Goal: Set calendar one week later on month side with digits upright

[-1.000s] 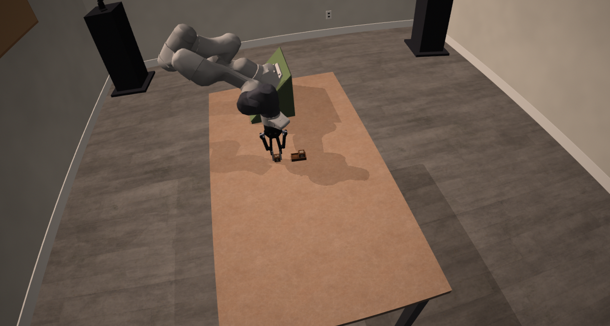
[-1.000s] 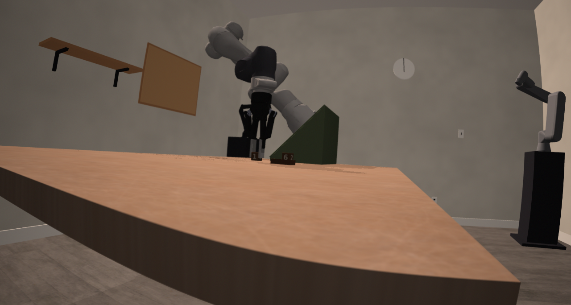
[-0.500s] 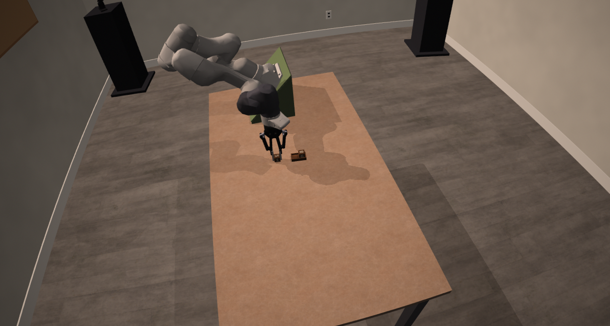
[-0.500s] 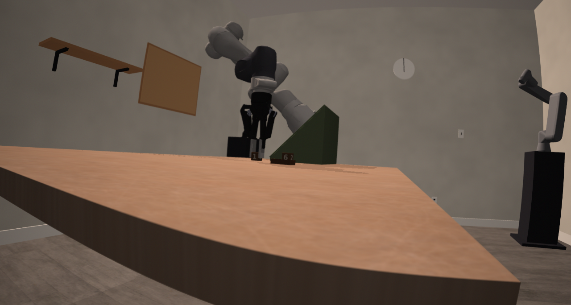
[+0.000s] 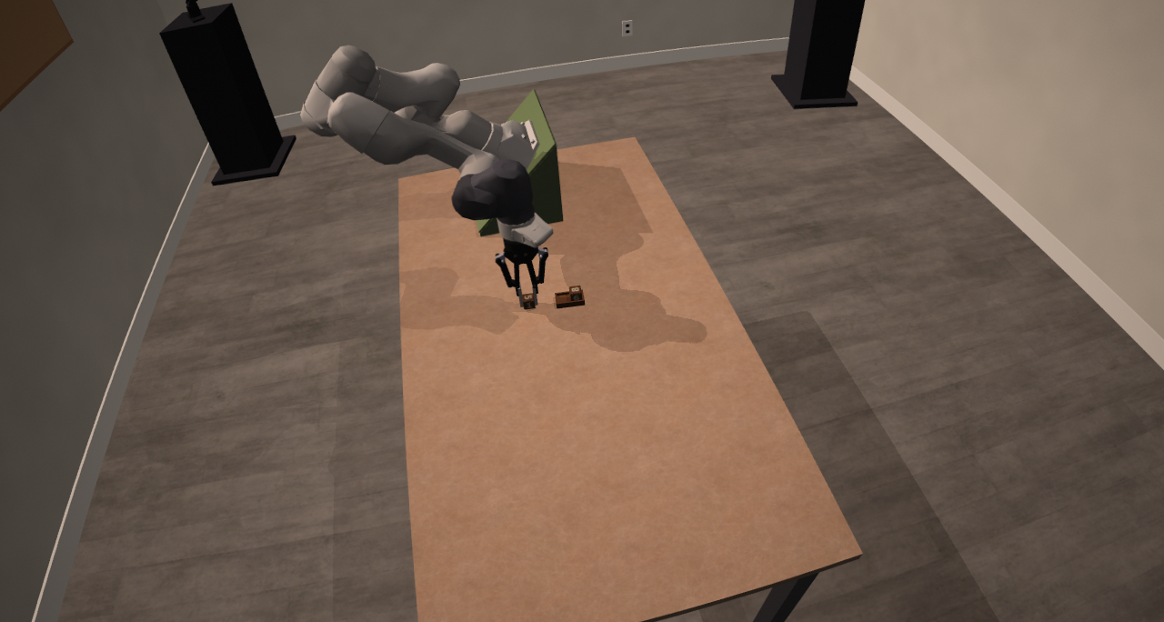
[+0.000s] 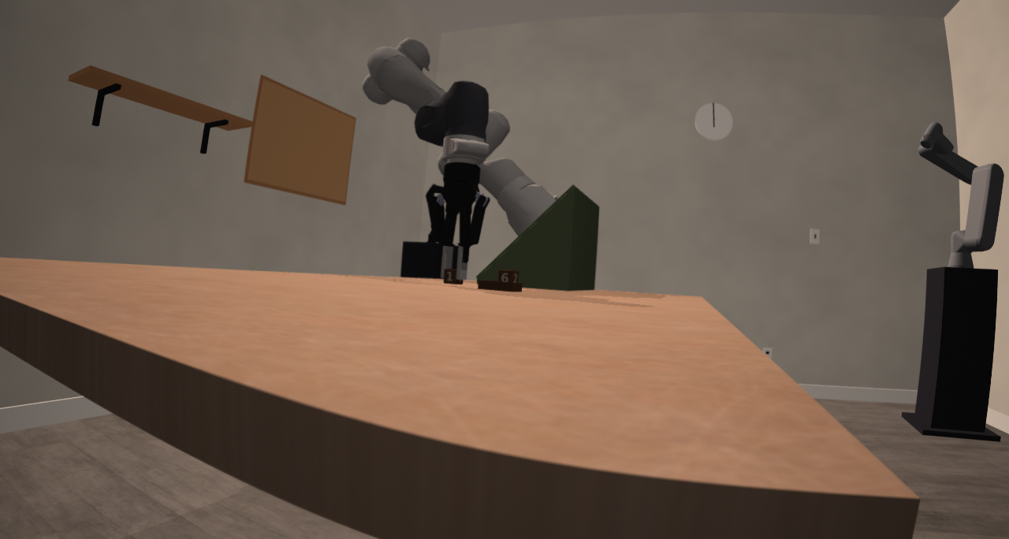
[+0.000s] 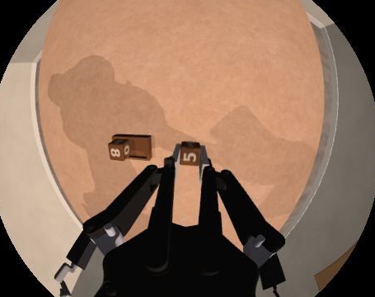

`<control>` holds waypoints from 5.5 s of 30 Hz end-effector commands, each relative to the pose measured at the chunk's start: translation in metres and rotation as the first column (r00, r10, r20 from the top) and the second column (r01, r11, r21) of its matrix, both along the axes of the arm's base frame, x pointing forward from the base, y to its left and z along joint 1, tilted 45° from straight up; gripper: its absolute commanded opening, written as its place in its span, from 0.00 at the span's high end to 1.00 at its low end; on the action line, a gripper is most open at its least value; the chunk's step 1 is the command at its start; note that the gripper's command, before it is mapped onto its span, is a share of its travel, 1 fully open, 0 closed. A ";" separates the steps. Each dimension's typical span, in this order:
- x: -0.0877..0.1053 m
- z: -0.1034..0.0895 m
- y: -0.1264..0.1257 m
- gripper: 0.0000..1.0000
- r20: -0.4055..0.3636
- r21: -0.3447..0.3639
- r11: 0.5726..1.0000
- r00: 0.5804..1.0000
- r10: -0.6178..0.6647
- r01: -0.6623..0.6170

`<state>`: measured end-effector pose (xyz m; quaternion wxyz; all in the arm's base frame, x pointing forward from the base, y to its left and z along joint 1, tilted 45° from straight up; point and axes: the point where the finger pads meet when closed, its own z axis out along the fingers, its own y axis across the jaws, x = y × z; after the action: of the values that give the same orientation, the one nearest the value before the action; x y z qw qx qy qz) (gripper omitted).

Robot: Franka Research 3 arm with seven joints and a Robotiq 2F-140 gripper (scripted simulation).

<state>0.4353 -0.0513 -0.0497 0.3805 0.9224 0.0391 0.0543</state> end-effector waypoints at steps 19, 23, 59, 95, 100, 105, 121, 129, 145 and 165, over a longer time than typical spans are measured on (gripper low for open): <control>0.001 0.000 0.000 0.84 0.006 0.003 1.000 1.000 -0.006 0.006; 0.001 0.000 -0.001 0.84 0.006 0.003 1.000 1.000 -0.006 0.006; 0.000 -0.001 -0.001 0.84 0.006 0.003 1.000 1.000 -0.006 0.006; 0.001 -0.003 -0.004 0.84 0.006 0.003 1.000 1.000 -0.006 0.006; 0.001 -0.003 -0.004 0.84 0.006 0.003 1.000 1.000 -0.006 0.006; 0.001 -0.003 -0.004 0.84 0.006 0.003 1.000 1.000 -0.006 0.006; 0.001 -0.003 -0.004 0.84 0.006 0.003 1.000 1.000 -0.006 0.006; 0.001 -0.003 -0.004 0.84 0.006 0.003 1.000 1.000 -0.006 0.006; 0.001 -0.003 -0.004 0.84 0.006 0.003 1.000 1.000 -0.006 0.006; 0.001 -0.003 -0.004 0.79 0.006 0.003 1.000 1.000 -0.006 0.006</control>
<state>0.4348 -0.0548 -0.0524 0.3806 0.9224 0.0385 0.0538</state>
